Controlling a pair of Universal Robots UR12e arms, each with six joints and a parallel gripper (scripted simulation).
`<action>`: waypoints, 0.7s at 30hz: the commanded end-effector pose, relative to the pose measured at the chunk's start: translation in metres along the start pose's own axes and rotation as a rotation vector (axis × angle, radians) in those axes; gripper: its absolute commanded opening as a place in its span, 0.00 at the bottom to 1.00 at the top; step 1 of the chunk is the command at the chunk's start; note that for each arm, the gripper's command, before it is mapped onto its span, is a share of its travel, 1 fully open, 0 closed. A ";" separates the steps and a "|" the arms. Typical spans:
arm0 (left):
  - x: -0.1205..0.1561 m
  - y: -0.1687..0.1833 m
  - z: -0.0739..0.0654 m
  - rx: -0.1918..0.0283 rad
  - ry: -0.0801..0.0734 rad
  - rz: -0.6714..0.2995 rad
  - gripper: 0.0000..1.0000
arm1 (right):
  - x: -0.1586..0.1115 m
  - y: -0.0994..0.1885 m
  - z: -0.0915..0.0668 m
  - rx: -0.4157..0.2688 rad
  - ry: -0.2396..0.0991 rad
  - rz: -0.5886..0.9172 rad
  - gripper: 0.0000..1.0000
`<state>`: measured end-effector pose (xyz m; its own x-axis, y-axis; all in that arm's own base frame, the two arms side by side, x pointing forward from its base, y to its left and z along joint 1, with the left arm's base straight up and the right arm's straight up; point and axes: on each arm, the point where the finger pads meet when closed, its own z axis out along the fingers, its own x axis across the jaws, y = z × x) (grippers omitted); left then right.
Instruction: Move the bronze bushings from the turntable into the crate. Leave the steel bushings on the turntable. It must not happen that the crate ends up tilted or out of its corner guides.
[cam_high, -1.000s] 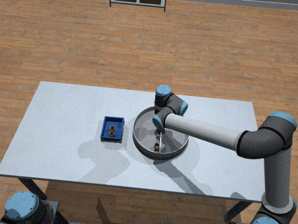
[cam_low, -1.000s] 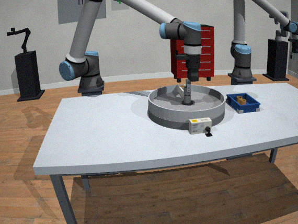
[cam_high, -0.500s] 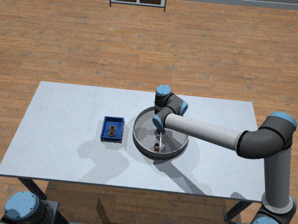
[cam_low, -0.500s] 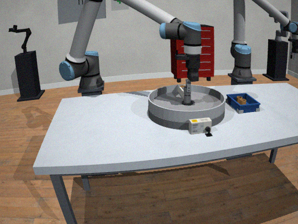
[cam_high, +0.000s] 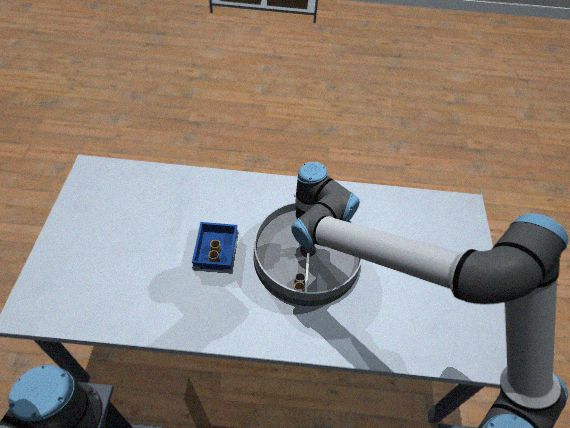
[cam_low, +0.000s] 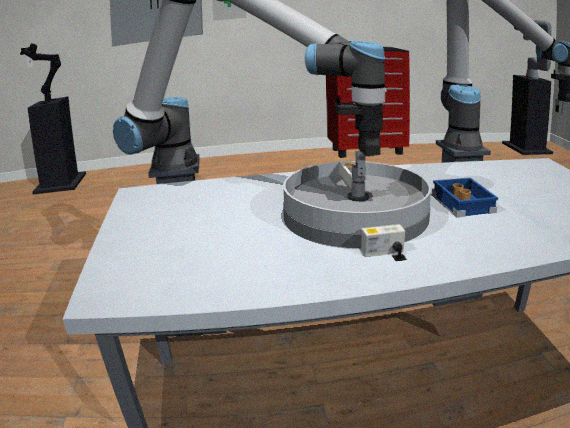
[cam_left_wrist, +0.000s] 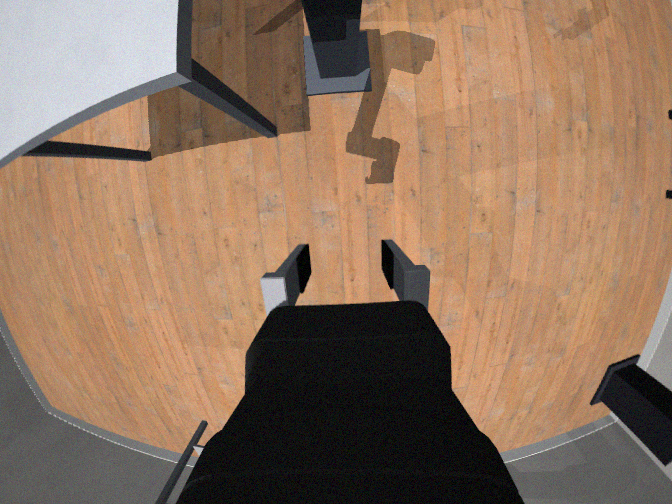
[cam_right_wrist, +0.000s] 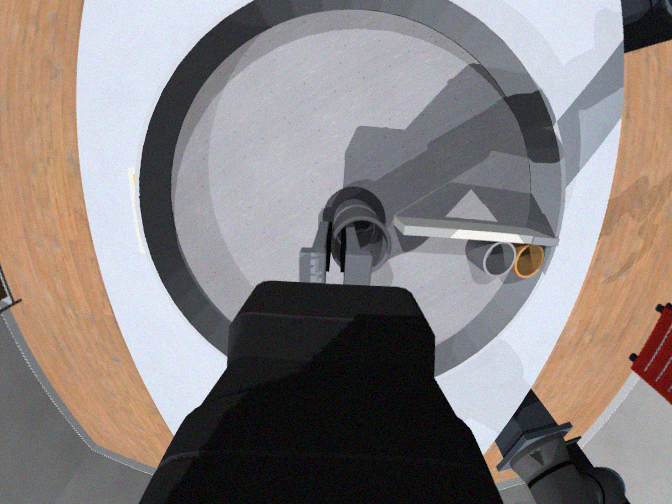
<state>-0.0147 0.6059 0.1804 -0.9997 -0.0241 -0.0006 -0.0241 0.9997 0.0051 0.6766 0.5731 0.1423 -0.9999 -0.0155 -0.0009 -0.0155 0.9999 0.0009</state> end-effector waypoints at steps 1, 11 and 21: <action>0.002 -0.002 0.003 0.005 0.001 -0.003 1.00 | -0.001 -0.002 0.004 0.002 0.002 0.001 0.00; 0.002 -0.002 0.003 0.005 0.001 -0.003 1.00 | -0.001 -0.002 0.006 0.000 0.001 0.001 0.00; 0.002 -0.002 0.003 0.005 0.001 -0.003 1.00 | -0.001 -0.002 0.007 0.001 0.001 0.001 0.00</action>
<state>-0.0147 0.6059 0.1804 -0.9997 -0.0241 -0.0006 -0.0241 0.9997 0.0051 0.6765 0.5729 0.1370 -0.9999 -0.0155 -0.0007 -0.0155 0.9999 0.0006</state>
